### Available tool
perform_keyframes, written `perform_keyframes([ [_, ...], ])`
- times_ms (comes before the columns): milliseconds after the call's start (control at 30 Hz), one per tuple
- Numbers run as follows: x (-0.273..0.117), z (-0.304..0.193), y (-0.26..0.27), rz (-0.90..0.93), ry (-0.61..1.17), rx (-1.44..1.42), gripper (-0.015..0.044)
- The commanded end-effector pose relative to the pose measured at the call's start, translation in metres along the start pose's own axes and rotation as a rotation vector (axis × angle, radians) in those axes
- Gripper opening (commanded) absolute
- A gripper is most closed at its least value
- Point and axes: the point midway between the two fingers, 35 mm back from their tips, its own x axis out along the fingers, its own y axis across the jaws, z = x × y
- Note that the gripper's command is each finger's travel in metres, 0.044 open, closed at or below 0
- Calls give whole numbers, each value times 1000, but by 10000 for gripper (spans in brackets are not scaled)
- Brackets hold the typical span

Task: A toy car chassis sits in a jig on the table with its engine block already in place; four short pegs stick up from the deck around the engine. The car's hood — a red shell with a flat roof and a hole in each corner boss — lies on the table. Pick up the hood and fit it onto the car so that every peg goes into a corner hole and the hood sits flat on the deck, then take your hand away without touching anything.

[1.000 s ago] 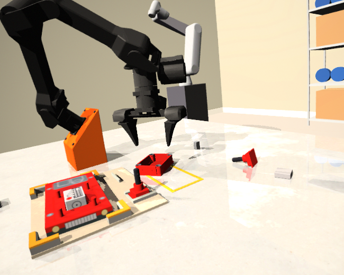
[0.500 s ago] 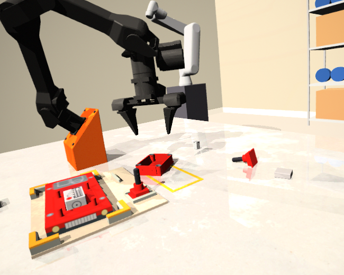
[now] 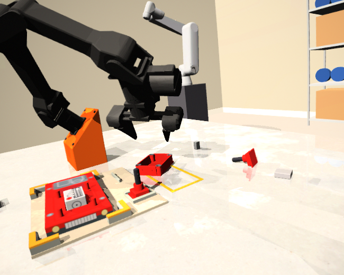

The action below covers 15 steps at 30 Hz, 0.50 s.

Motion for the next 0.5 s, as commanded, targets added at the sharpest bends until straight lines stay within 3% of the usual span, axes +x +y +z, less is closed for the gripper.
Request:
perform_keyframes([
  [0,-8,-6,-2,-40,-217,-13,440],
  [133,-15,-13,-4,-95,-399,-19,440],
  [467,-14,-14,-4,-99,-407,-20,440],
])
